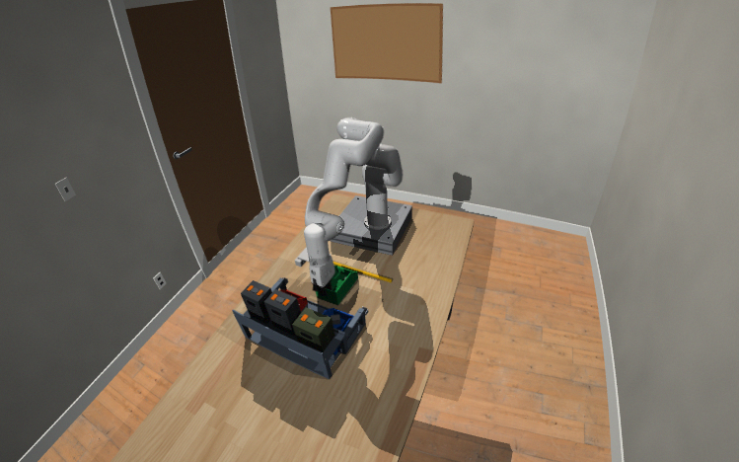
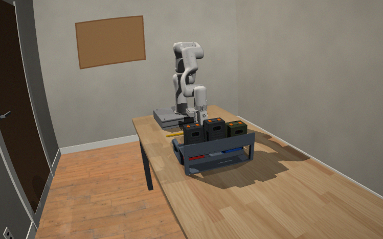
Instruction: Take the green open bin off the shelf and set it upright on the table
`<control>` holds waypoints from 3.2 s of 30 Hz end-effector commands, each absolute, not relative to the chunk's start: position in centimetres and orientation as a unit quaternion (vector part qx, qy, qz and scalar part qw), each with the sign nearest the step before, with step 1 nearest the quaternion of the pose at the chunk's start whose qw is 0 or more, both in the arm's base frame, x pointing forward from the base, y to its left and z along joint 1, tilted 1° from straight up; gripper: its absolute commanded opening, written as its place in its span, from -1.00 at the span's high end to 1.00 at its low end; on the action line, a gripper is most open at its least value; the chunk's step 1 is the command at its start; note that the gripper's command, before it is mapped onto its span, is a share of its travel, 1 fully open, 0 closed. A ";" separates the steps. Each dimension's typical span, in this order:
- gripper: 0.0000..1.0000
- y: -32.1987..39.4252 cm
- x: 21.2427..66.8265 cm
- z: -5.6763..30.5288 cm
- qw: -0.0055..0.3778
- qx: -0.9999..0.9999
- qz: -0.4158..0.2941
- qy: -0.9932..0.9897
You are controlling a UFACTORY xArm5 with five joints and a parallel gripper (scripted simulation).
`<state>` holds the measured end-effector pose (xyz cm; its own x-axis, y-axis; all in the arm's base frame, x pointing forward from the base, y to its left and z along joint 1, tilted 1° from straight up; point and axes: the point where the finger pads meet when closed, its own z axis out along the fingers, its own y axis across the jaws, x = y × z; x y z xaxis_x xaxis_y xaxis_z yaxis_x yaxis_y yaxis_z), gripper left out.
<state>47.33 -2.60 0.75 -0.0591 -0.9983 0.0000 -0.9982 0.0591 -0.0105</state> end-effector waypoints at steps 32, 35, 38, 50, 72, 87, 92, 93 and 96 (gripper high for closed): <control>0.32 -2.6 47.4 0.9 0.005 -0.686 -0.005 0.728; 0.32 -2.6 47.4 0.9 0.005 -0.686 -0.005 0.728; 0.32 -2.6 47.4 0.9 0.005 -0.686 -0.005 0.728; 0.32 -2.6 47.4 3.6 0.006 -0.686 -0.004 0.728; 0.32 -2.6 47.4 6.9 0.006 -0.686 -0.004 0.728; 0.32 -2.6 47.4 6.9 0.006 -0.686 -0.004 0.728; 0.32 -2.6 47.4 6.9 0.006 -0.686 -0.004 0.728; 0.32 -2.6 47.4 6.9 0.006 -0.686 -0.004 0.728; 0.32 -2.6 47.4 6.9 0.006 -0.686 -0.004 0.728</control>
